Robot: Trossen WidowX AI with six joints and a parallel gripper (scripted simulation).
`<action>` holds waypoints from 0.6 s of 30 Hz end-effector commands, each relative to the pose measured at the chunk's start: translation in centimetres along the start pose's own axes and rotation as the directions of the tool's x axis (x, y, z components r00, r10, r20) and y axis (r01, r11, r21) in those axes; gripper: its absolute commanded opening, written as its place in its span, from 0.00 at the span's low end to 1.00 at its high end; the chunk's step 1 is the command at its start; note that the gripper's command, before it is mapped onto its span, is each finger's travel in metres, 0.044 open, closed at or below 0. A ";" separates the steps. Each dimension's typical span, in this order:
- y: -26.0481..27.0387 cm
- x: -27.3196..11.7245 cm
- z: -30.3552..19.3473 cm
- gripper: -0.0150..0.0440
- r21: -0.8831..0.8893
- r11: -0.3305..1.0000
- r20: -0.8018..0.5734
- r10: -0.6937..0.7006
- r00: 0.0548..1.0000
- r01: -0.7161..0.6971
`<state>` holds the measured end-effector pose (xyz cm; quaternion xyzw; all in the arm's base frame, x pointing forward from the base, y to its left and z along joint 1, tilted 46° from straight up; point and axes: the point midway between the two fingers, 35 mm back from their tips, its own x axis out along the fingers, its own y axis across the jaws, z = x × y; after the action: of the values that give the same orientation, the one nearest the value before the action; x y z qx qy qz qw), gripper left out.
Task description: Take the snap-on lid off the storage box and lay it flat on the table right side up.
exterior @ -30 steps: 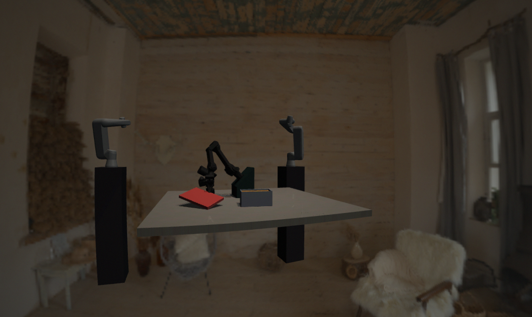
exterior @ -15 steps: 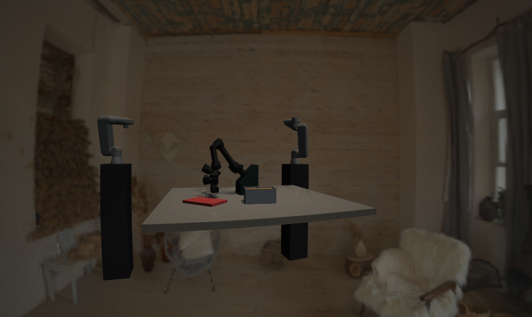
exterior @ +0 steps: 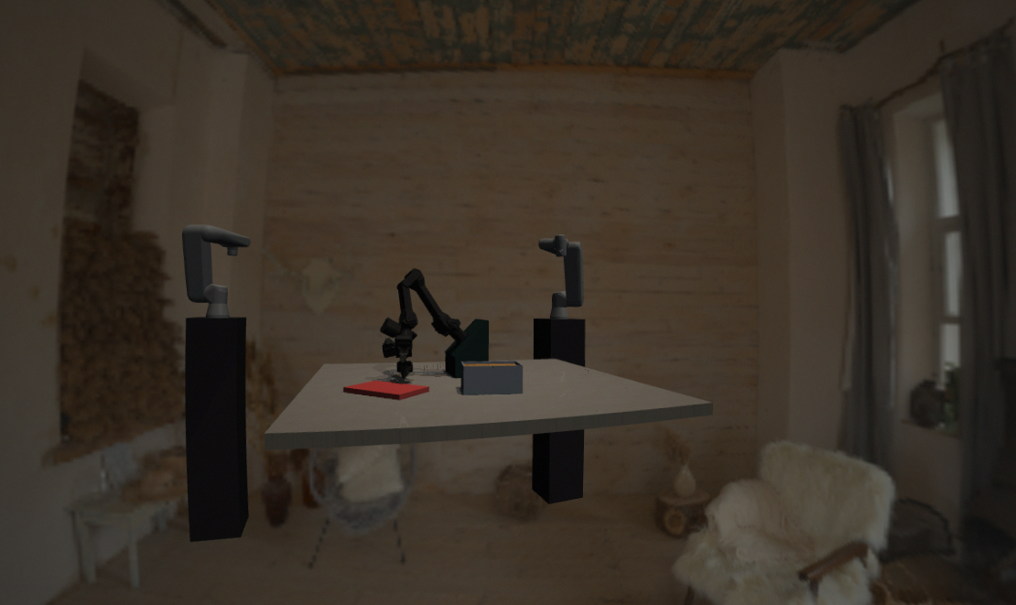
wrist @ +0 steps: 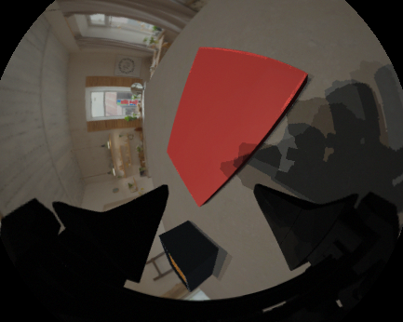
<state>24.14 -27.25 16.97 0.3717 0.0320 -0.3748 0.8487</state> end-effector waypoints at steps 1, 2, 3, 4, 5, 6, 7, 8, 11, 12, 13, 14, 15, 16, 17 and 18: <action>-0.4 -0.6 -0.1 1.00 -0.005 1.000 -0.004 0.001 1.000 -0.001; -0.6 -0.7 -0.1 1.00 -0.005 1.000 -0.004 0.001 1.000 -0.001; -0.7 -0.9 -0.1 1.00 -0.005 1.000 -0.004 0.001 1.000 -0.001; -0.8 -1.0 -0.1 1.00 -0.005 1.000 -0.004 0.001 1.000 -0.001; -1.0 -1.2 -0.1 1.00 -0.005 1.000 -0.004 0.001 1.000 -0.001; -1.1 -1.3 -0.1 1.00 -0.005 1.000 -0.004 0.001 1.000 -0.001; -1.2 -1.5 -0.1 1.00 -0.006 1.000 -0.004 0.001 1.000 -0.001; -1.3 -1.7 -0.1 1.00 -0.006 1.000 -0.004 0.001 1.000 -0.001; -1.7 -2.1 -0.1 1.00 -0.006 1.000 -0.004 0.000 1.000 0.000; -1.9 -2.3 -0.1 1.00 -0.006 1.000 -0.004 0.000 1.000 0.000; -2.0 -2.4 -0.1 1.00 -0.006 1.000 -0.004 0.000 1.000 0.000; -2.1 -2.6 -0.1 1.00 -0.006 1.000 -0.004 0.000 1.000 0.000; -2.3 -2.7 -0.1 1.00 -0.006 1.000 -0.004 0.000 1.000 0.000; -2.4 -2.9 -0.1 1.00 -0.007 1.000 -0.004 0.000 1.000 0.000; -2.5 -3.0 -0.1 1.00 -0.007 1.000 -0.005 0.000 1.000 0.000; -2.6 -3.2 -0.1 1.00 -0.007 1.000 -0.005 0.000 1.000 0.000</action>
<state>20.63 -26.60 16.47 0.3709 0.0332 -0.3754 0.8488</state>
